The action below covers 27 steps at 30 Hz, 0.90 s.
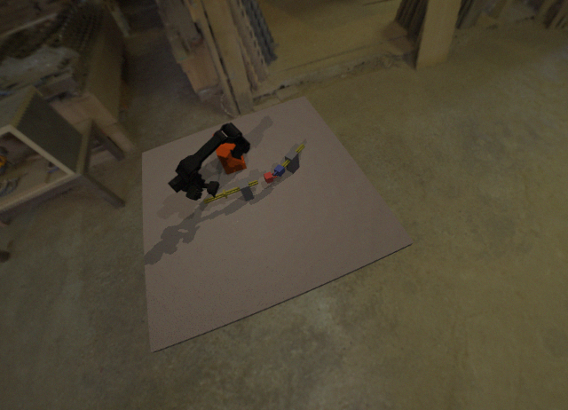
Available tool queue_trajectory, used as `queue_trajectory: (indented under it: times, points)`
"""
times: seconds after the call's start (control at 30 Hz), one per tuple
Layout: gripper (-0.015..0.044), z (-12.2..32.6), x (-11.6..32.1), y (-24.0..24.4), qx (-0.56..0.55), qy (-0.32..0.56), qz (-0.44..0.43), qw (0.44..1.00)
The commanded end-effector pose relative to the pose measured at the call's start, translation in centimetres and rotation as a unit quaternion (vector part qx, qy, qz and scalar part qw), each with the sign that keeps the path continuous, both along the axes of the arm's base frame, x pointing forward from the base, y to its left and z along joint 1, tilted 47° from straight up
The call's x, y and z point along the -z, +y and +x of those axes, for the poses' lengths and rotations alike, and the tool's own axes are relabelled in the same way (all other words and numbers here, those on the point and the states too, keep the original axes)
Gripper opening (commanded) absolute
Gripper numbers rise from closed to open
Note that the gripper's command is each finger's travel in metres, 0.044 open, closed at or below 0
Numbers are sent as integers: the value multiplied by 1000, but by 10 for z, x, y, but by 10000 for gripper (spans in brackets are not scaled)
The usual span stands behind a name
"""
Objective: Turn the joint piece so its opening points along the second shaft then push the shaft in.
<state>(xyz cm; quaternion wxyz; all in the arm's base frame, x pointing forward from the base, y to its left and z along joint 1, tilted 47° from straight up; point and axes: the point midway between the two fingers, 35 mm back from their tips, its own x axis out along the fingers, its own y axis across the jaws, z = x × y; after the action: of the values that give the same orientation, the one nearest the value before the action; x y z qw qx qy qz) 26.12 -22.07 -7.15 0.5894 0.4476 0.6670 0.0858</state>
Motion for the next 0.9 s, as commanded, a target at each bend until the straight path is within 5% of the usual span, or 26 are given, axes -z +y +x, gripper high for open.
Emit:
queue_trajectory:
  times: [0.0, 0.87]
  points:
    - [440, 0, 5, 5, 47, 41, 8, 998]
    - [440, 0, 31, 31, 359, 317, 65, 875]
